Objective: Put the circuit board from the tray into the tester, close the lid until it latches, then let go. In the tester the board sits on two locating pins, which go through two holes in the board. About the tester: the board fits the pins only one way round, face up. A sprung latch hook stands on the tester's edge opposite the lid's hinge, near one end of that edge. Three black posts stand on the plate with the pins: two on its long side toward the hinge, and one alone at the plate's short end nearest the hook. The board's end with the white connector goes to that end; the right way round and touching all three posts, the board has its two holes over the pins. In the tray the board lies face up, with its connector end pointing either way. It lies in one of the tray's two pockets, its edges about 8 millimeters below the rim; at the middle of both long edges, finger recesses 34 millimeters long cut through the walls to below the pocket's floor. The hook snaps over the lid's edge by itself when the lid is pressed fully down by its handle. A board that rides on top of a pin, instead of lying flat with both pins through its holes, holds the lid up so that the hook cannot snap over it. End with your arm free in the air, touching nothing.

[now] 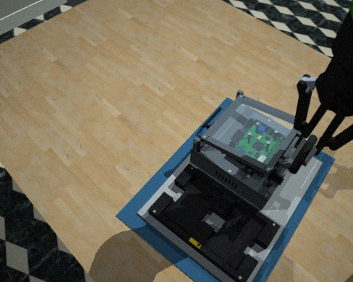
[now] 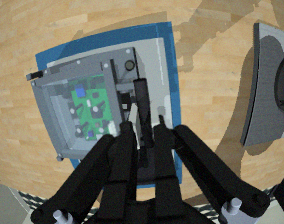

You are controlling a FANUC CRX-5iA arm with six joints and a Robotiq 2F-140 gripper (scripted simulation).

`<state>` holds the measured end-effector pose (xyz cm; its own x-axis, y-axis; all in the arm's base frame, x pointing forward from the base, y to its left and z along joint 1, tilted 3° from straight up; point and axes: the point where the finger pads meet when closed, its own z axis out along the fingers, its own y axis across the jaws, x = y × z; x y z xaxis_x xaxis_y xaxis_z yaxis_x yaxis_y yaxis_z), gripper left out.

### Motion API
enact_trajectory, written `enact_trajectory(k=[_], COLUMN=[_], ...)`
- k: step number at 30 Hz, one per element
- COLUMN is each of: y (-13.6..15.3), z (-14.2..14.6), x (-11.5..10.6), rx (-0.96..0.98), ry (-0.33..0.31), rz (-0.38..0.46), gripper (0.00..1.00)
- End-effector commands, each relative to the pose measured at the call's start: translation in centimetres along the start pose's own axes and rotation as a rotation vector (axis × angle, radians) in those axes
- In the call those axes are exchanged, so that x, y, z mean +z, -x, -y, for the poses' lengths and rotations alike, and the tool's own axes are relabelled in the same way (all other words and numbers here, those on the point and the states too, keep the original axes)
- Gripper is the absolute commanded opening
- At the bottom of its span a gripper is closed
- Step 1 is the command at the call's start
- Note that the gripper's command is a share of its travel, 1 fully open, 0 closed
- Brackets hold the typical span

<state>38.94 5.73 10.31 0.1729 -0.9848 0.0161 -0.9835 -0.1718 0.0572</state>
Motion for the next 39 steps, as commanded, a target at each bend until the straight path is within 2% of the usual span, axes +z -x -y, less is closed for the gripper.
enact_trajectory(k=[1,17,39], y=[0.0,0.0,0.0], z=[0.0,-0.2,-0.2], x=[0.3,1.9,2.8], rx=[0.0,0.0,0.0], ry=[0.0,0.0,0.0], rz=[0.0,0.0,0.0], gripper=[0.0,0.0,0.0])
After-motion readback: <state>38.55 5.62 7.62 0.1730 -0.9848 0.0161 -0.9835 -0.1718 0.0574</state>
